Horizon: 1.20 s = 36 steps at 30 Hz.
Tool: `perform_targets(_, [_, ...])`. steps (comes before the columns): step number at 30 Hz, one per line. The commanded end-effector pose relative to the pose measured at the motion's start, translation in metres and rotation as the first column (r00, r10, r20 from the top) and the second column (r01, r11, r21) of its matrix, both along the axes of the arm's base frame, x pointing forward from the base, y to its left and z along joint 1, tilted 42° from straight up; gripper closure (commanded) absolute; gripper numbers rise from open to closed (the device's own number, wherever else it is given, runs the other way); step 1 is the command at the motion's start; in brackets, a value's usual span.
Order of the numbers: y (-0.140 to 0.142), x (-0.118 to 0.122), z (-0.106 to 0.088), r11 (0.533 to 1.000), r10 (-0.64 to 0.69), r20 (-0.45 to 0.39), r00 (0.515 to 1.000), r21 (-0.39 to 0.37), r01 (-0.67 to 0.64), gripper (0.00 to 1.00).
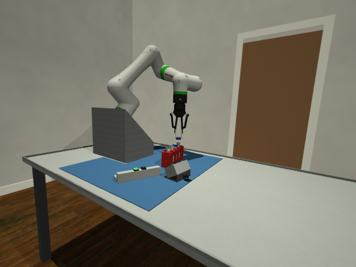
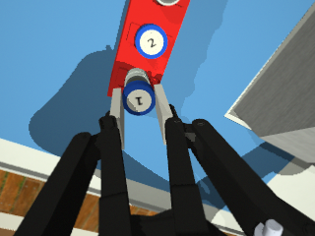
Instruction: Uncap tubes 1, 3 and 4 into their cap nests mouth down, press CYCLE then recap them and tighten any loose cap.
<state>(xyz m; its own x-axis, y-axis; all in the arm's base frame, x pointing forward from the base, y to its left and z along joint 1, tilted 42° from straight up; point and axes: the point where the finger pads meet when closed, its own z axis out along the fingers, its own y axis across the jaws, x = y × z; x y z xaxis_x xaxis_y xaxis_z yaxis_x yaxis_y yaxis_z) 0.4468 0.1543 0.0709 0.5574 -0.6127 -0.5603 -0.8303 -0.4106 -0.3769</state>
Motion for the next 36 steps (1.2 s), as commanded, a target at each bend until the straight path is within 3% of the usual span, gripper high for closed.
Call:
perform_targets(1, [0.003, 0.000, -0.004, 1.000, -0.001, 0.000, 1.000, 0.000, 0.001, 1.00])
perform_targets(9, [0.016, 0.000, -0.018, 1.000, -0.001, 0.000, 1.000, 0.000, 0.001, 1.00])
perform_targets(36, [0.020, 0.000, -0.022, 1.000, -0.001, 0.000, 1.000, 0.000, 0.001, 1.00])
